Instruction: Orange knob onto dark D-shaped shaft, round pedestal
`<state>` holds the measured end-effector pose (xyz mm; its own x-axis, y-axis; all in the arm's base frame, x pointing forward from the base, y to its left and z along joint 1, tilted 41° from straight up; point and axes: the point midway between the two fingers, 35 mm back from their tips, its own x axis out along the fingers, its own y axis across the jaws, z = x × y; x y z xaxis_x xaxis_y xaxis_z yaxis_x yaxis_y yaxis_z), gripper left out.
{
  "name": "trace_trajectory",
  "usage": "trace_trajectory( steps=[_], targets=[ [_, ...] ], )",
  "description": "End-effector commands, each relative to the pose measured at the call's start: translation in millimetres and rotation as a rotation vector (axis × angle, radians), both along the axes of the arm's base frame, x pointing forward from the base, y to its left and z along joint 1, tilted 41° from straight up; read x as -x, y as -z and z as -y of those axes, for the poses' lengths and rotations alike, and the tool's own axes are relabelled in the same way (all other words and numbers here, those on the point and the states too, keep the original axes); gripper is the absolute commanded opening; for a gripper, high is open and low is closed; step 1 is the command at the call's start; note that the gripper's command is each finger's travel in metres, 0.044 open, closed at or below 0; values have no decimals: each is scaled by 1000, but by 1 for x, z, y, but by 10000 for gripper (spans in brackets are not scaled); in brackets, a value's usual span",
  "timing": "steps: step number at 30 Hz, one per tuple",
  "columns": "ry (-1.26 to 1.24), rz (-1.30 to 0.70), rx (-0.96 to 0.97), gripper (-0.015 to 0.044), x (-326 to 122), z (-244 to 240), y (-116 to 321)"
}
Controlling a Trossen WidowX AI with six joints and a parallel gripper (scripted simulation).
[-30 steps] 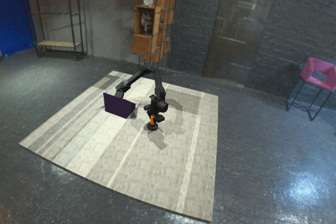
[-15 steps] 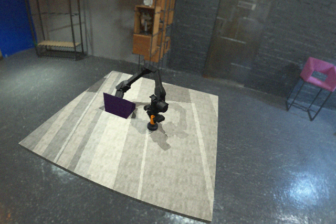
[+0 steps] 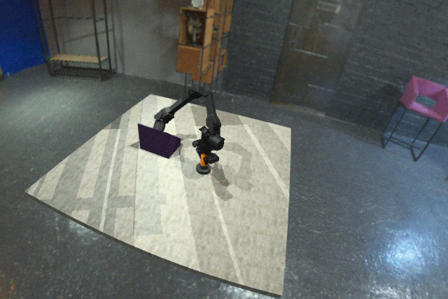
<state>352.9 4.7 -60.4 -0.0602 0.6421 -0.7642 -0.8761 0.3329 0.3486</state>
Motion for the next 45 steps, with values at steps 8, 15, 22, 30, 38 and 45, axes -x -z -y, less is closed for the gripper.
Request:
trace_trajectory(
  steps=[8,15,22,30,38,45],
  targets=[
    [-45,35,-10,0,2,-1,0],
    [-80,65,-12,0,2,-1,0],
    [-48,38,-10,0,1,-1,0],
    [-6,2,-6,0,0,-4,3],
    [-23,18,-5,26,0,-2,3],
    [-23,18,-5,210,0,-2,3]
  ],
)
